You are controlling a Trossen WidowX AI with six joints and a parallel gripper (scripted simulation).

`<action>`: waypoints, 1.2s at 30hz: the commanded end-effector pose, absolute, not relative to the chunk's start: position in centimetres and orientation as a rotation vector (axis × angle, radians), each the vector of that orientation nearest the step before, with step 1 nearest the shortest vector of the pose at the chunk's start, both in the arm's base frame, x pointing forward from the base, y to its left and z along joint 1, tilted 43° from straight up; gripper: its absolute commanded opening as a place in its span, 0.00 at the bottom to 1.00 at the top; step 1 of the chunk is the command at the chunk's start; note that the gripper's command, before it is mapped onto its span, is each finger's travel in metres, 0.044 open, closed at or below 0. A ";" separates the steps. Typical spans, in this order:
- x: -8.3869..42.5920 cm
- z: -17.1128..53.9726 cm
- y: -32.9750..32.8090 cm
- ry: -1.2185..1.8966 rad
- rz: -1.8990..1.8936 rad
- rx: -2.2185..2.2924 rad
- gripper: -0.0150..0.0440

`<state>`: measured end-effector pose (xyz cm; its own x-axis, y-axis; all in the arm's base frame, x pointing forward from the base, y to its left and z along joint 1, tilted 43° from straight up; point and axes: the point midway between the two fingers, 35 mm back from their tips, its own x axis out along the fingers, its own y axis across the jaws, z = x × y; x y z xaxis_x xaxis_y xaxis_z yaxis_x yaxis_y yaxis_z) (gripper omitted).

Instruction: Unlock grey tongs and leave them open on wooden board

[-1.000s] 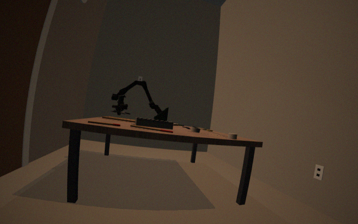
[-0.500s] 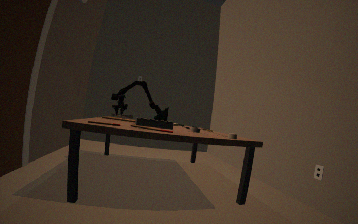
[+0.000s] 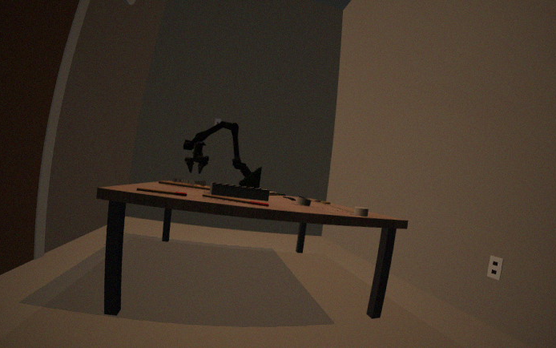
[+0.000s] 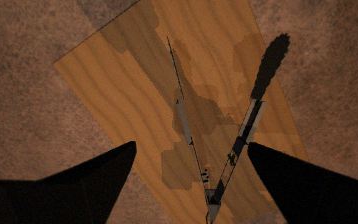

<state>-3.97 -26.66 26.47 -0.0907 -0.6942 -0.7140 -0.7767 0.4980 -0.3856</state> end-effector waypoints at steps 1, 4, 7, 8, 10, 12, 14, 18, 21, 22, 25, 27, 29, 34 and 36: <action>-3.3 25.0 -22.2 1.820 0.109 -1.238 1.00; -2.9 23.3 -19.3 1.819 0.111 -1.234 1.00; -2.8 22.9 -18.6 1.819 0.111 -1.233 1.00; -2.8 22.9 -18.6 1.819 0.111 -1.233 1.00; -2.8 23.0 -18.5 1.819 0.111 -1.233 1.00; -2.7 23.8 -17.9 1.820 0.111 -1.232 1.00; -2.5 25.0 -16.9 1.820 0.110 -1.230 1.00; -2.3 26.4 -15.4 1.821 0.109 -1.227 1.00; -2.3 26.4 -15.4 1.821 0.109 -1.227 1.00; -2.3 26.4 -15.4 1.821 0.109 -1.227 1.00; -2.3 26.4 -15.4 1.821 0.109 -1.227 1.00; -2.3 26.4 -15.4 1.821 0.109 -1.227 1.00; -2.3 26.4 -15.4 1.821 0.109 -1.227 1.00; -2.3 26.4 -15.4 1.821 0.109 -1.227 1.00; -2.3 26.4 -15.4 1.821 0.109 -1.227 1.00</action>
